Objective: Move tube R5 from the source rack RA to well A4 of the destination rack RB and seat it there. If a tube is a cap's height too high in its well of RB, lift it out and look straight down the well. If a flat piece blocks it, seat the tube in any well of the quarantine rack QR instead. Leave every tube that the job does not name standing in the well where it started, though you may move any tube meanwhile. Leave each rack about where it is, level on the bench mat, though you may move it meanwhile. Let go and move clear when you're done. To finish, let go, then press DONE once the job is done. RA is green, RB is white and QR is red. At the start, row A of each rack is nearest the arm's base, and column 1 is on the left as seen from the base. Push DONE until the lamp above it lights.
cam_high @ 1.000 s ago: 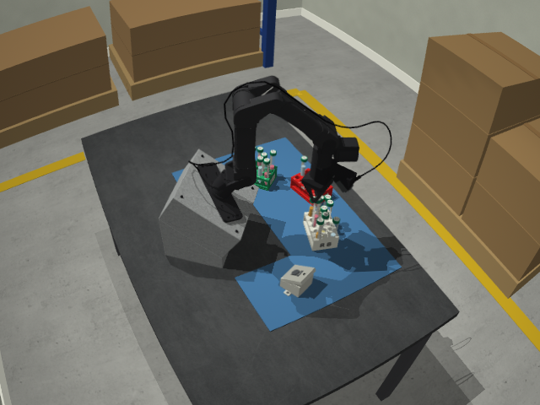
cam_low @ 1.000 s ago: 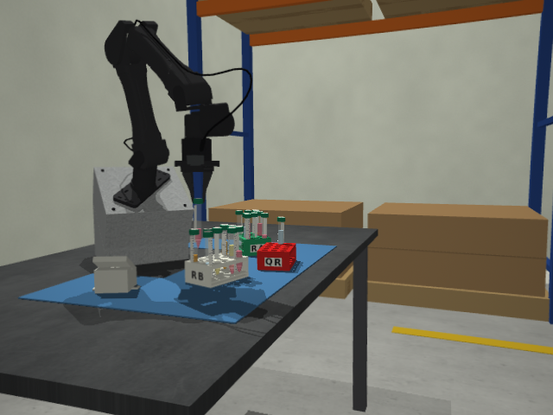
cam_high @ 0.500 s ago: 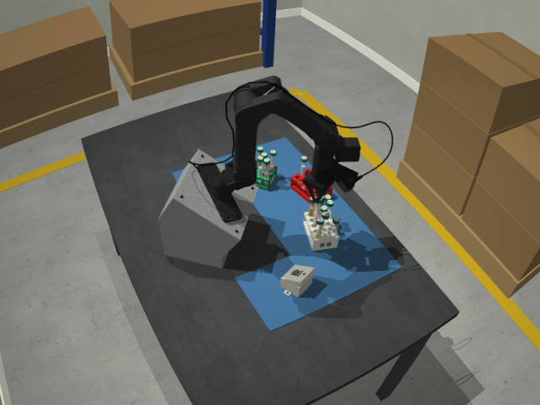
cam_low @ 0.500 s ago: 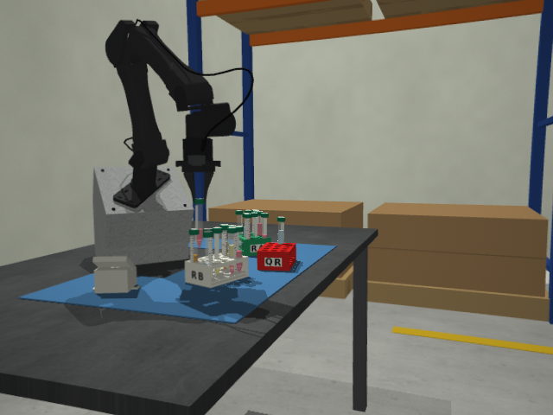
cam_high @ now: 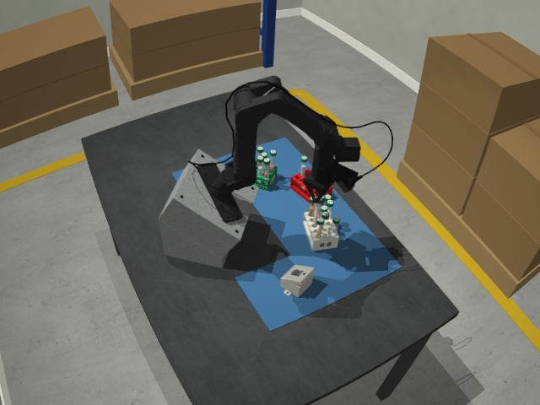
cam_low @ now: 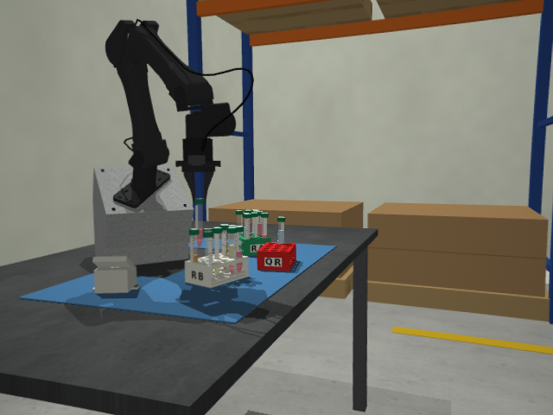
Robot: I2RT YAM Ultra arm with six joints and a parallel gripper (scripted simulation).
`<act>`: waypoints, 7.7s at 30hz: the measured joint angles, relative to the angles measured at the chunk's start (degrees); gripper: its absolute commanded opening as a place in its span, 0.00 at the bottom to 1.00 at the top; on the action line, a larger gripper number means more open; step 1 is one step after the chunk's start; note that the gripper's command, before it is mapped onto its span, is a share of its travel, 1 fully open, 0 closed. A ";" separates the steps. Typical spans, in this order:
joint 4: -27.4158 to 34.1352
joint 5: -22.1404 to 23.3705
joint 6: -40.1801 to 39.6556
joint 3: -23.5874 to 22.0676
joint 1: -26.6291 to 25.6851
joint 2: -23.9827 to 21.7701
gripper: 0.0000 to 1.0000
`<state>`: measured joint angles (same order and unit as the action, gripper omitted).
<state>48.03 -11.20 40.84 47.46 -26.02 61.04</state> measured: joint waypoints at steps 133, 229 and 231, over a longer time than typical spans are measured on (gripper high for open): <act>-9.40 0.72 -1.31 -3.76 -1.40 5.42 0.00; -19.23 1.99 -3.30 -6.91 -3.45 11.47 0.24; -19.23 1.99 -3.30 -6.91 -3.45 11.47 0.24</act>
<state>28.80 -9.21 37.54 40.56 -29.47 72.51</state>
